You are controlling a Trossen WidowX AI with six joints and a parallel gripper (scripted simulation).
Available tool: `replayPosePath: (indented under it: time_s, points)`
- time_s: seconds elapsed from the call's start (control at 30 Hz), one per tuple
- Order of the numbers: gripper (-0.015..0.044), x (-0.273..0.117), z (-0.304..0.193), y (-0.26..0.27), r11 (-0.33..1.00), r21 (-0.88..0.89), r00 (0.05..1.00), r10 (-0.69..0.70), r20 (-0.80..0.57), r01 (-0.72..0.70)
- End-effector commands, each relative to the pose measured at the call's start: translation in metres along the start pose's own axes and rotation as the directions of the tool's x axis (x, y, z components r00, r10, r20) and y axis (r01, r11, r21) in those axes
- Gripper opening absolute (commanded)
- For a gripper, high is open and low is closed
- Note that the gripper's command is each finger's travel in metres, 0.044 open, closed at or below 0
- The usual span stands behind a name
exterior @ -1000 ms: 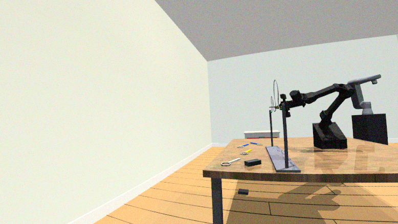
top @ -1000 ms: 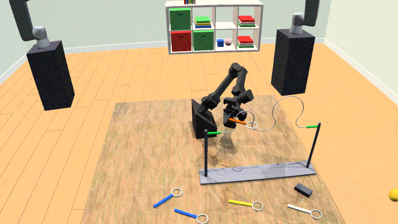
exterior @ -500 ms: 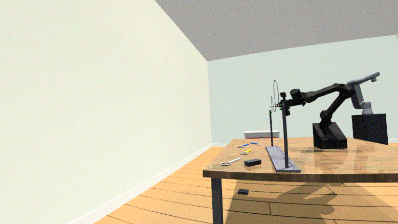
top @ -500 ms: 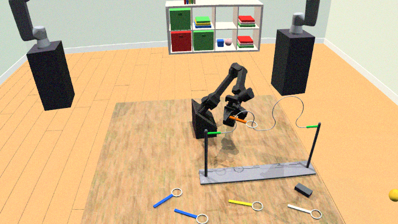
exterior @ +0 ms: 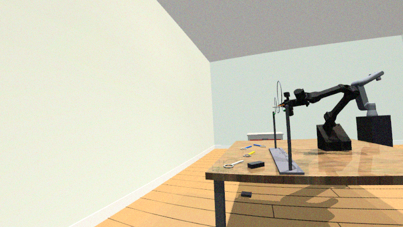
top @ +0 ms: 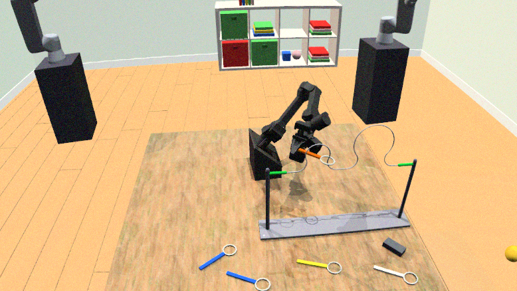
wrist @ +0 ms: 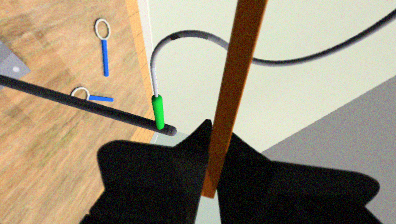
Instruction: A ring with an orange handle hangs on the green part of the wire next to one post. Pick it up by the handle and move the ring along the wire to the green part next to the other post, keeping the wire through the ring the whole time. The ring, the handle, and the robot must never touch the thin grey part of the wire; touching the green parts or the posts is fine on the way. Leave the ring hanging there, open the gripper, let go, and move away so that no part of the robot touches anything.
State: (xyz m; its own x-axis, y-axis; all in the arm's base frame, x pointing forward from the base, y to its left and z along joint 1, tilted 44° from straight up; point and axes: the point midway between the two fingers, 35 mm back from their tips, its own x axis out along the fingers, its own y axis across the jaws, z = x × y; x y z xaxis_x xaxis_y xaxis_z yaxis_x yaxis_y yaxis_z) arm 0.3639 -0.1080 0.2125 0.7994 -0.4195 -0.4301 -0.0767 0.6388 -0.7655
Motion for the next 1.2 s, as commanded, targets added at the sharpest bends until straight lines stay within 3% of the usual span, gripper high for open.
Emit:
replayPosePath:
  time_s: [0.0,1.17]
  points:
    - [-0.0150,-0.0023,0.0017,-0.0088,1.000,-0.008,1.000,-0.022,0.000,0.022]
    - [-0.0150,-0.0038,0.0036,-0.0125,0.996,0.079,1.000,0.027,0.012,-0.027]
